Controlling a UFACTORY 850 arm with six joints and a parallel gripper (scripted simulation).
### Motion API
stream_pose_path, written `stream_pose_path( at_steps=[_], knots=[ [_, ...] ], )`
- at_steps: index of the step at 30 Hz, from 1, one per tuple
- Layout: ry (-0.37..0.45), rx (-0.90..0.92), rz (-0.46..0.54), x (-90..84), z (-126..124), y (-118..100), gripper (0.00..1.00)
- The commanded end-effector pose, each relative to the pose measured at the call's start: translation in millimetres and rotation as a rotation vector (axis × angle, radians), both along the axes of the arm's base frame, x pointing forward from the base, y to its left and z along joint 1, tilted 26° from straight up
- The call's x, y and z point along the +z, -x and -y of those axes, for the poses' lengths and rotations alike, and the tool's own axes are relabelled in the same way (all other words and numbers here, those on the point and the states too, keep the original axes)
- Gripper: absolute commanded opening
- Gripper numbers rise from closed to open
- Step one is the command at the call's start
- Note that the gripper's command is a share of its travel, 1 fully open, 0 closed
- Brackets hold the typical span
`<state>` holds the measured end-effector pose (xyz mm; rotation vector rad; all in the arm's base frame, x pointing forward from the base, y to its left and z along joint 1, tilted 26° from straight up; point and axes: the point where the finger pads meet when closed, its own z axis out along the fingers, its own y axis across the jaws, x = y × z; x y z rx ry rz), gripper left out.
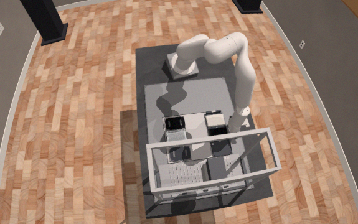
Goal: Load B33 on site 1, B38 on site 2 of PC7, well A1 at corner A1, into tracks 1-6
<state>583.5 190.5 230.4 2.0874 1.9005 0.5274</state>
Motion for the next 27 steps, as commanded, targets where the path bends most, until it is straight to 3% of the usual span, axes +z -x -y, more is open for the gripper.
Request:
stream_pose_path(
  at_steps=[1, 27],
  knots=[
    [-0.001, 0.0, 0.001, 0.6, 1.6, -0.3, 1.0],
    [-0.001, 0.0, 0.001, -0.3, 12.5, 0.5, 1.0]
  ],
)
